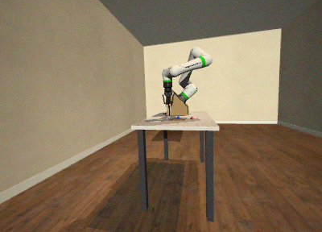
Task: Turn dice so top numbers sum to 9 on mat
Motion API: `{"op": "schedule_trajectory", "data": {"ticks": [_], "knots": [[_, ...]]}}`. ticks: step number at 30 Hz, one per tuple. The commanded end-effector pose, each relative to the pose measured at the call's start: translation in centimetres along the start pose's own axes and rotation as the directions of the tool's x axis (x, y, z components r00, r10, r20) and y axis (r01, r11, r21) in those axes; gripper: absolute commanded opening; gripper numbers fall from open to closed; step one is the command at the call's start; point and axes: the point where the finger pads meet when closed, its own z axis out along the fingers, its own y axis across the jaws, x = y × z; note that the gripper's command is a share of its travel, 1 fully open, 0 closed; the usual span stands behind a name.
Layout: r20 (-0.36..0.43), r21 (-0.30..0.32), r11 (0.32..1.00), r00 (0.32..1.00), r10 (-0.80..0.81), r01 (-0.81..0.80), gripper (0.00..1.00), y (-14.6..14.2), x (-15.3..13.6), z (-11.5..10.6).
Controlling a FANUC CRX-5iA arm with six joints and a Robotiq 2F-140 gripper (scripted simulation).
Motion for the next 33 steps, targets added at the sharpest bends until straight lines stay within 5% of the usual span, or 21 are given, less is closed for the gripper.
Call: {"op": "schedule_trajectory", "data": {"ticks": [1, 33], "knots": [[0.000, 0.000, 1.000, 1.000, 0.000, 0.000, 0.21, 0.0, 0.0, 0.0], [0.000, 0.000, 1.000, 1.000, -0.022, 0.022, 0.21, 0.1, -0.1, 2.0]]}}
